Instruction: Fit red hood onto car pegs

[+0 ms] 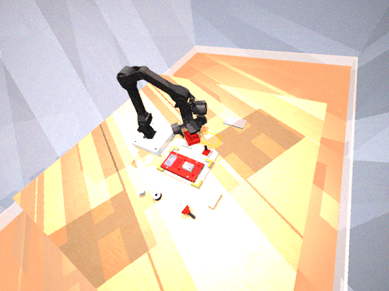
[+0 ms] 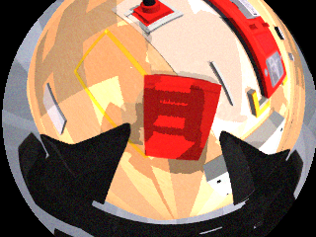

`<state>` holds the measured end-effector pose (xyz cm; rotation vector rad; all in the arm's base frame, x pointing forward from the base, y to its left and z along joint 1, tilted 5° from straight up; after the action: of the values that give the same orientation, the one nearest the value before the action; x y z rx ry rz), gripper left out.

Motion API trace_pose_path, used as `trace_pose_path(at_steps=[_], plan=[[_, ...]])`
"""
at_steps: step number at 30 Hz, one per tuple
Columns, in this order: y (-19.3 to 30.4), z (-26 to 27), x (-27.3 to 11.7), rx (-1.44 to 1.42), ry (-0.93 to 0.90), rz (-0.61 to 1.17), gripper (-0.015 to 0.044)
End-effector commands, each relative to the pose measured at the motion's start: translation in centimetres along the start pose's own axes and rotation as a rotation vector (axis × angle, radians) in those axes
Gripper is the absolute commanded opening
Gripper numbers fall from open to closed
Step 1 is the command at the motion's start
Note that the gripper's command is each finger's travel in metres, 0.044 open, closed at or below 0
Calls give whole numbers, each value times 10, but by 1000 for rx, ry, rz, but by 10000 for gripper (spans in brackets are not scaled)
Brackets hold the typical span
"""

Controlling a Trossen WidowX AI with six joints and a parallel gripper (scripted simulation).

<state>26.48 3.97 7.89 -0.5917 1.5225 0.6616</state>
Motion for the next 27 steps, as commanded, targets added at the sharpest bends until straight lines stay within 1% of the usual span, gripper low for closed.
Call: trace_pose_path(at_steps=[1,27], plan=[[0,-1,4,4,5,-2,440],[0,-2,16,4,5,-2,440]])
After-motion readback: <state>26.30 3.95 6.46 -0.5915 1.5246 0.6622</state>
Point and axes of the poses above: the point midway between the two fingers, 35 mm back from their tips, its own x axis out along the fingers, its own z axis across the jaws, y = z × x, the point moved 5 cm from there along -x, back along the fingers, and after that the axes turned 8 degrees about -x, right-handed, at the moved point
